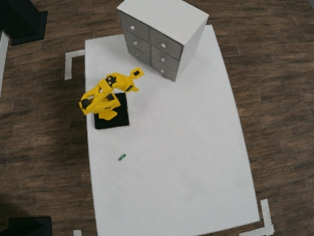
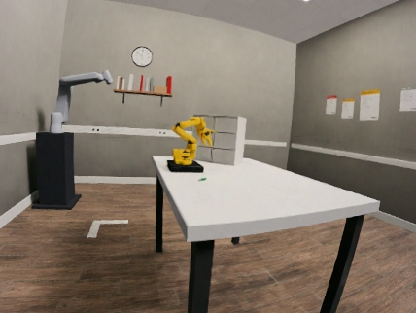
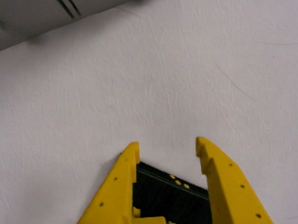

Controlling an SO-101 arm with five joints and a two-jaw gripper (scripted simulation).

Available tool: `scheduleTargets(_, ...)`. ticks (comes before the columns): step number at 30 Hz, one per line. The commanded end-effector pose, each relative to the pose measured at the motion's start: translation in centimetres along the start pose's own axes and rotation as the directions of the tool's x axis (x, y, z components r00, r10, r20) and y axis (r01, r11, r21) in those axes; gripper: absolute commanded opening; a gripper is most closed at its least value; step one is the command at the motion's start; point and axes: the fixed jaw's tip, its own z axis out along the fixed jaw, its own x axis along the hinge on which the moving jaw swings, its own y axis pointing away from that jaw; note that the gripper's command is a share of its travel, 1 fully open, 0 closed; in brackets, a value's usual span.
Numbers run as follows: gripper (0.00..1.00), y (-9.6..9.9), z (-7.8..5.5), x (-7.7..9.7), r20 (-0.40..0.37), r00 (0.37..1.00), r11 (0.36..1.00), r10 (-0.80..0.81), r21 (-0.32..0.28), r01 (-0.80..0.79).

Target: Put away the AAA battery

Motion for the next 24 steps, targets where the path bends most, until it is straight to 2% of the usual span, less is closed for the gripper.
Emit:
scheduleTargets(1, 0.21, -0.1, -0.3, -0.2, 0.016, 1.0, 1.0, -0.003, 0.005, 0.003)
scheduleTargets(2, 0.21, -0.1, -0.3, -0.2, 0.016, 1.0, 1.0, -0.003, 0.005, 0.003)
scheduleTargets(7, 0.21, 2.0, -0.5, -2.6, 0.143, 0.99, 0.997, 0.011, -0.071, -0.001)
scheduleTargets(15, 0.21, 6.3, -1.9, -5.6, 0.308, 0.949, 0.969, 0.074, -0.248, 0.005)
scheduleTargets(17, 0.21, 7.5, -2.4, -6.2, 0.338, 0.936, 0.953, 0.098, -0.302, 0.01)
scheduleTargets(19, 0.21, 7.5, -2.4, -6.2, 0.338, 0.936, 0.953, 0.098, -0.302, 0.01)
scheduleTargets(24, 0.21, 10.6, -4.0, -7.3, 0.39, 0.905, 0.896, 0.167, -0.444, 0.026)
